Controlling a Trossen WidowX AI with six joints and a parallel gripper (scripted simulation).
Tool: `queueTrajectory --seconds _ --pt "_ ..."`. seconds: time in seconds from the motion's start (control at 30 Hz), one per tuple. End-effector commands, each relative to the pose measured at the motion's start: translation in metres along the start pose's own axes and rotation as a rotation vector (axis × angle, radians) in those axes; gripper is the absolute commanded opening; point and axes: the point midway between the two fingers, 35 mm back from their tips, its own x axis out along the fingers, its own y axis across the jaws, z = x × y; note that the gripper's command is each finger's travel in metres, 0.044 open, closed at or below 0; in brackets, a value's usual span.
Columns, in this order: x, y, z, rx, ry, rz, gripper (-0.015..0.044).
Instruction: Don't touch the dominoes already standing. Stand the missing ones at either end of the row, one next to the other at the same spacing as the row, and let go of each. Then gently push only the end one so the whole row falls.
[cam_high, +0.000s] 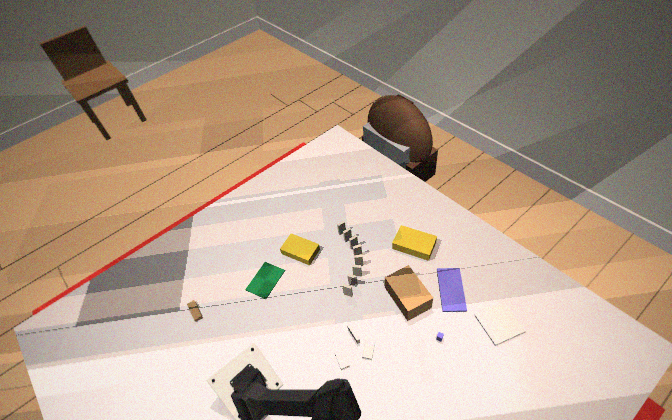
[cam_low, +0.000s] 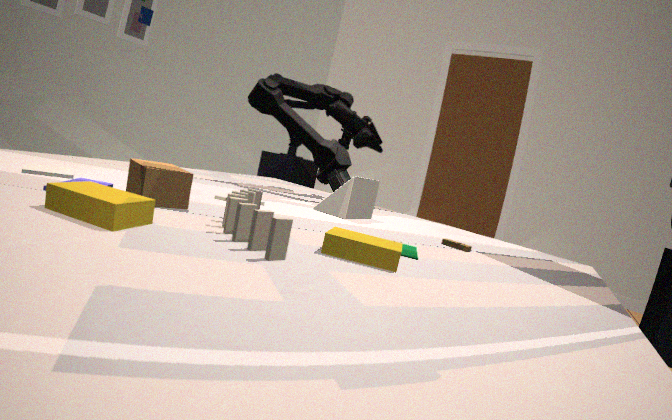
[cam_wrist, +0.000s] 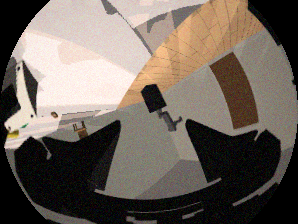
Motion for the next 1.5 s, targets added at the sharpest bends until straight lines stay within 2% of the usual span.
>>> queueTrajectory --seconds 0.0,0.07,0.3,0.77,1.17,1.47 --pt "0.0 0.001 -0.002 0.019 0.007 0.005 0.0426" --pt "0.002 0.01 -0.022 0.173 0.063 0.04 0.044" --pt "-0.006 0.072 -0.111 0.985 0.4 0.145 0.044" --pt "-0.053 0.176 -0.178 1.95 0.906 0.082 0.044" --pt "-0.111 0.265 -0.187 2.669 1.454 -0.183 0.044" --pt "-0.159 0.324 -0.166 3.041 1.948 -0.573 0.044"
